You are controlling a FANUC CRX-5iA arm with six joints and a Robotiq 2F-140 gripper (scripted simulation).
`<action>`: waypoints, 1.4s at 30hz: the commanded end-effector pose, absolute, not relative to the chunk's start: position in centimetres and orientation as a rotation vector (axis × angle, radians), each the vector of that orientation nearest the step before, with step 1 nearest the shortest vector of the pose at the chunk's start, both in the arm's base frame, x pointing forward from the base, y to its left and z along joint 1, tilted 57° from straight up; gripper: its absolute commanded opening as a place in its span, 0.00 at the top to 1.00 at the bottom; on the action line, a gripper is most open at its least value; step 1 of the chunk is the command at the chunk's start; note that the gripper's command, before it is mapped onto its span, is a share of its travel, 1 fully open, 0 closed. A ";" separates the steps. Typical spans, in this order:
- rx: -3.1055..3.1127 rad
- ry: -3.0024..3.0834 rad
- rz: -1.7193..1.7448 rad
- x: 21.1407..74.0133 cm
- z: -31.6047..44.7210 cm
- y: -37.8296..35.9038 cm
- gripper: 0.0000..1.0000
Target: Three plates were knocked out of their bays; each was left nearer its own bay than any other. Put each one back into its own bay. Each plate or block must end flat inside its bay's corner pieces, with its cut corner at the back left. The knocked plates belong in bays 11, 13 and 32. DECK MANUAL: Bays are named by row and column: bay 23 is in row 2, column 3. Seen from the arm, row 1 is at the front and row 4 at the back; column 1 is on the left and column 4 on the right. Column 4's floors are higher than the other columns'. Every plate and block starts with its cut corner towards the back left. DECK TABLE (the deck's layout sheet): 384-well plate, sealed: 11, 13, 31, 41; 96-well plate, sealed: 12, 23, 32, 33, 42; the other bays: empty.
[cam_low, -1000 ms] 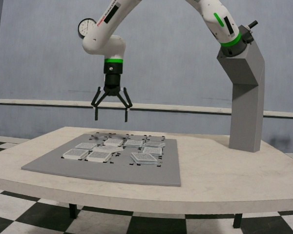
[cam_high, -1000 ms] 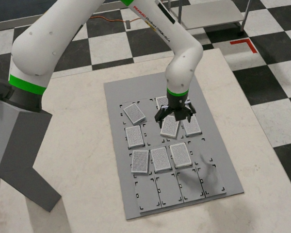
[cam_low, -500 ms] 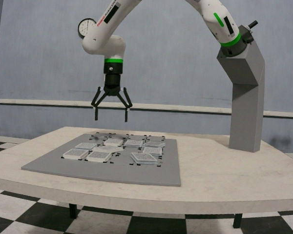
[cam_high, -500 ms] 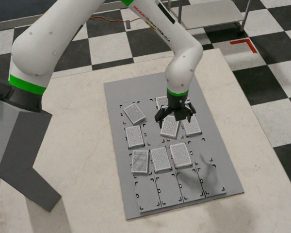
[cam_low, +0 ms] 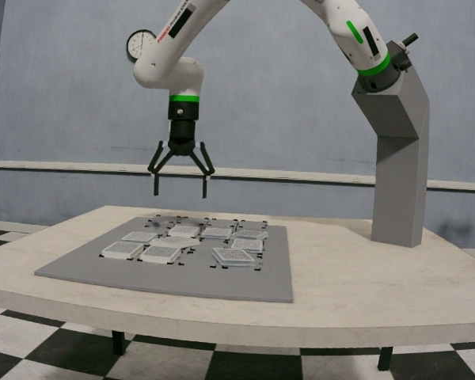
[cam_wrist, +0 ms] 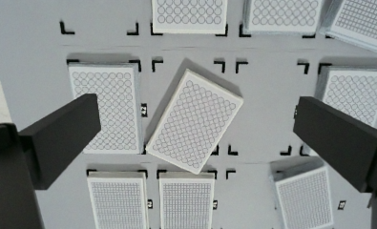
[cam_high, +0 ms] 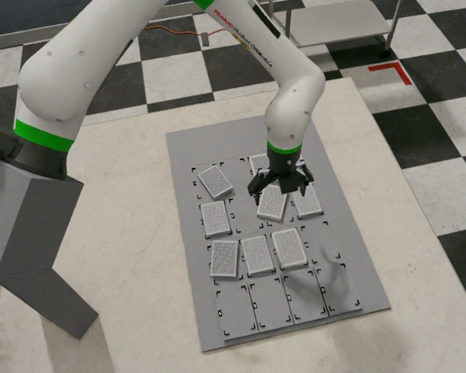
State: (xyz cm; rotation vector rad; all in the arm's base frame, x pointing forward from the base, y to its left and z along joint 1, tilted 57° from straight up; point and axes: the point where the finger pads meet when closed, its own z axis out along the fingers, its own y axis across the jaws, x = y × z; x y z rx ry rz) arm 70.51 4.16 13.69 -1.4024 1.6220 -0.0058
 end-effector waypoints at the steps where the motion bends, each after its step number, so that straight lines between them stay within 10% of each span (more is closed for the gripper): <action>1: -1.402 1.622 -0.008 70.5 13.8 4.1 0.00; 42: -1.402 1.622 -0.008 72.0 5.7 -5.8 0.00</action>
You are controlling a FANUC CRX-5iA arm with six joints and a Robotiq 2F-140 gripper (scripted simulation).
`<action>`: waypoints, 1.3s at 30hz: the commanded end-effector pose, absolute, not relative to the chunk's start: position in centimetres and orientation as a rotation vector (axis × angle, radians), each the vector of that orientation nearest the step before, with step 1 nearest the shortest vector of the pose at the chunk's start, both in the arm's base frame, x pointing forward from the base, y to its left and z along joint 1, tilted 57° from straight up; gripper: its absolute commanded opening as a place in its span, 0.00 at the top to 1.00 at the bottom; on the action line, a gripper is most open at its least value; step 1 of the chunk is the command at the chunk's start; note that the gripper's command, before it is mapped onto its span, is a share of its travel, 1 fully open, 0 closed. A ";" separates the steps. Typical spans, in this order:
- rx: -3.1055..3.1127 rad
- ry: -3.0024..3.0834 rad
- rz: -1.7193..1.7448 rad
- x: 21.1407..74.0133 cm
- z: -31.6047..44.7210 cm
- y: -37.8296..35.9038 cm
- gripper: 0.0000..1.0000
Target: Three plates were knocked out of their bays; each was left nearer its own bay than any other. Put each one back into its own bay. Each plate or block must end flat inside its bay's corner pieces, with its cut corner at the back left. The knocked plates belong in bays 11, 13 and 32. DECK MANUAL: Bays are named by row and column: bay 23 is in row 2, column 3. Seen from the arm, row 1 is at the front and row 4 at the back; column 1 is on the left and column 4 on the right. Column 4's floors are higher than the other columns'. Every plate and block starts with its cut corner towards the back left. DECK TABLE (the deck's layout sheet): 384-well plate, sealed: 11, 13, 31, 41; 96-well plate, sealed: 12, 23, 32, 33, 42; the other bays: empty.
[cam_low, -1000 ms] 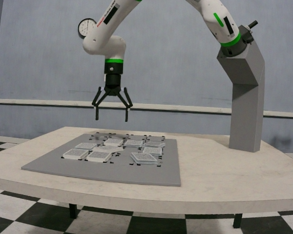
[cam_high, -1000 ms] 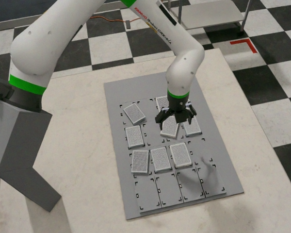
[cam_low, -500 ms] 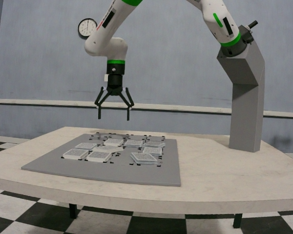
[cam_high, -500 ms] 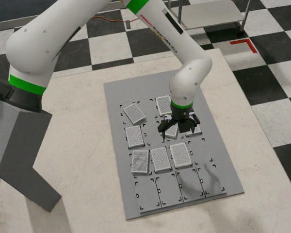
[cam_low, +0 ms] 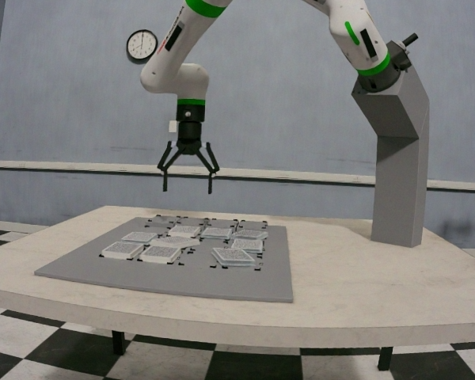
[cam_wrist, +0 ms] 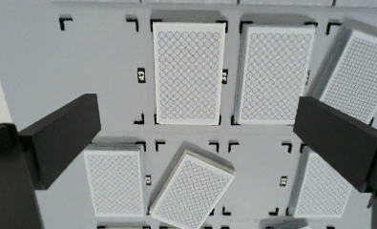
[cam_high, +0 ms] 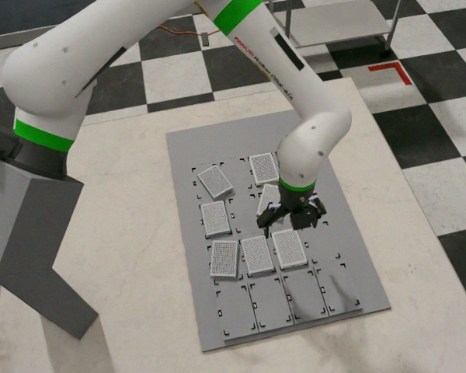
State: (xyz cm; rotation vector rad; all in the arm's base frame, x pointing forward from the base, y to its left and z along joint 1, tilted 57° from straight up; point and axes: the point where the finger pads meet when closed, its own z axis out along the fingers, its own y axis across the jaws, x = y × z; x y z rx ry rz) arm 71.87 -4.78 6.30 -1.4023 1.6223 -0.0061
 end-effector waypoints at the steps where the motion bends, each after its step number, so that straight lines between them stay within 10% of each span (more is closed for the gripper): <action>1: -1.402 1.622 -0.008 72.1 5.4 -6.1 0.00; 39: -1.402 1.622 -0.008 72.4 3.4 -8.5 0.00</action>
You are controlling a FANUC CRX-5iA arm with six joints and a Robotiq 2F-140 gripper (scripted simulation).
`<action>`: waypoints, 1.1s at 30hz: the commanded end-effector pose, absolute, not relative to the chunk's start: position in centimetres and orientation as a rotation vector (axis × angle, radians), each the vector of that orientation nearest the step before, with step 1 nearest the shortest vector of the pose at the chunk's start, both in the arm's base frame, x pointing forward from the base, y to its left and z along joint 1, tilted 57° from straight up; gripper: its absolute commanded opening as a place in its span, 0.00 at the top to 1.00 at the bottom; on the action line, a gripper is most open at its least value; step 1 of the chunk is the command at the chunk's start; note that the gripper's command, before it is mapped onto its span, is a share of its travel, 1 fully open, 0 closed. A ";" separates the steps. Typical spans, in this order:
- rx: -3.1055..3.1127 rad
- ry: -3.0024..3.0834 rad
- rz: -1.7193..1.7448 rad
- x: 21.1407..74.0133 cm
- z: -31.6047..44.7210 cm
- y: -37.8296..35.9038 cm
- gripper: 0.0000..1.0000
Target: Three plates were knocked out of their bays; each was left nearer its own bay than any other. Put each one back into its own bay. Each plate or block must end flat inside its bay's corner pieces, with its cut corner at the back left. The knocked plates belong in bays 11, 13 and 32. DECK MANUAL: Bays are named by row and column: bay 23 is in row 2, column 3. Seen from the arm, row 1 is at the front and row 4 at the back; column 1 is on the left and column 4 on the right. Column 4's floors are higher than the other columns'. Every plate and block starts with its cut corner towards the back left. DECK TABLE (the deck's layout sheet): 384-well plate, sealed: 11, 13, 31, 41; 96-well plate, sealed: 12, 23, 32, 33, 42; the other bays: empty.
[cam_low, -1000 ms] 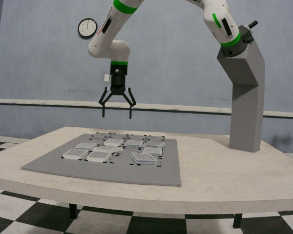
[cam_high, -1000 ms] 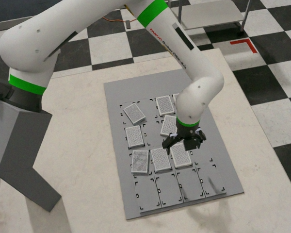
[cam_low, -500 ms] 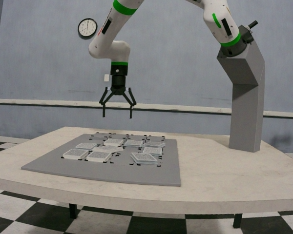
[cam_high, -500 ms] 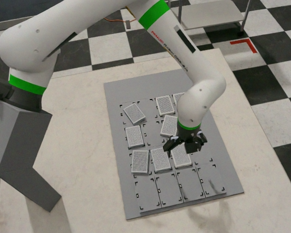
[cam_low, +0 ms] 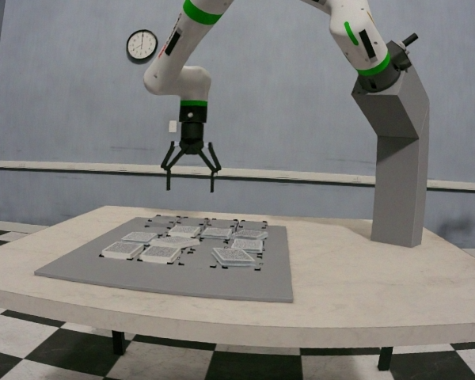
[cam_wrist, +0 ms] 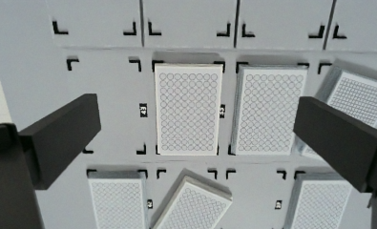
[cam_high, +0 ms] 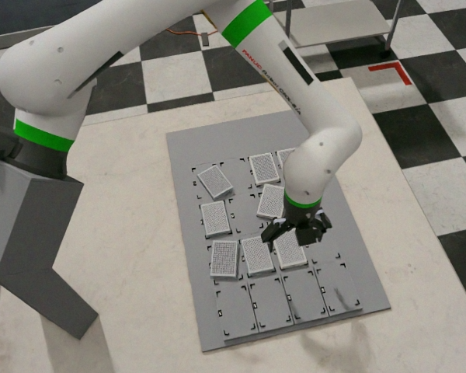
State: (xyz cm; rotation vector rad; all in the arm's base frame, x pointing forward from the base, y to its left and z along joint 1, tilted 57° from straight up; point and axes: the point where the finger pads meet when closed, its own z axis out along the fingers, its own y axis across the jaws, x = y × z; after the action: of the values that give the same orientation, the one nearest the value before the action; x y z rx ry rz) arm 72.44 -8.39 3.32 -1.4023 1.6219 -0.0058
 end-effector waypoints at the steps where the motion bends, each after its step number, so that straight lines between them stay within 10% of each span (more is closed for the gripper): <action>1: -1.402 1.622 -0.008 72.4 3.4 -8.5 0.00; 33: -1.402 1.622 -0.008 74.2 8.1 -6.0 0.00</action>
State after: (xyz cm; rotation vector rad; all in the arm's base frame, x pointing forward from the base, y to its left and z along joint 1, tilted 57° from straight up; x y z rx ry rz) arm 73.83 -6.38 6.99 -1.4019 1.6210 -0.0061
